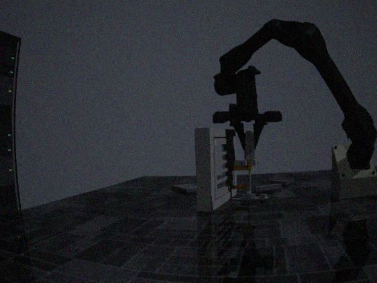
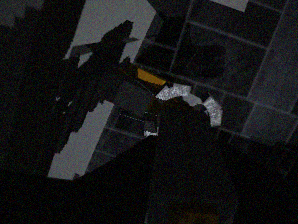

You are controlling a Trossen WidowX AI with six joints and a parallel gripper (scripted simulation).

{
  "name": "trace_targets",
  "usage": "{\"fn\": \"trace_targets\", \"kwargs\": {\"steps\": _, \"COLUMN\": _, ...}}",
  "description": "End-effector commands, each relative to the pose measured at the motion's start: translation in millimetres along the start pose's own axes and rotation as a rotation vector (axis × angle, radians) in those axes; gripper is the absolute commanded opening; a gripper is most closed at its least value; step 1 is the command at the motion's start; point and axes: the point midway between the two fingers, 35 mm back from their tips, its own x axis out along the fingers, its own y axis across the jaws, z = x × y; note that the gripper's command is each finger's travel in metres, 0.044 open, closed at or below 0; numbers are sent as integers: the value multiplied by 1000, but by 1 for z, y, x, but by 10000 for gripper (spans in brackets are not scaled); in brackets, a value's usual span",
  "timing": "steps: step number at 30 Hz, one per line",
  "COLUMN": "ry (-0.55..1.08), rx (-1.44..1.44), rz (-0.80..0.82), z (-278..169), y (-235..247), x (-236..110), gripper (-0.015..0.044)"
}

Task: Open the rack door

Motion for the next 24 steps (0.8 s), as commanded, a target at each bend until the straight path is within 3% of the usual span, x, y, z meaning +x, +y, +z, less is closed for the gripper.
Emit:
{"fn": "trace_targets", "kwargs": {"steps": 1, "ry": 2, "rx": 199, "rz": 1, "z": -1, "y": 0, "x": 1, "gripper": 26}}
{"fn": "trace_targets", "kwargs": {"steps": 12, "ry": 2, "rx": 732, "rz": 0, "z": -1, "y": 0, "x": 1, "gripper": 26}}
{"fn": "trace_targets", "kwargs": {"steps": 21, "ry": 2, "rx": 764, "rz": 0, "z": -1, "y": 0, "x": 1, "gripper": 26}}
{"fn": "trace_targets", "kwargs": {"steps": 24, "ry": 2, "rx": 764, "rz": 0, "z": -1, "y": 0, "x": 1, "gripper": 105}}
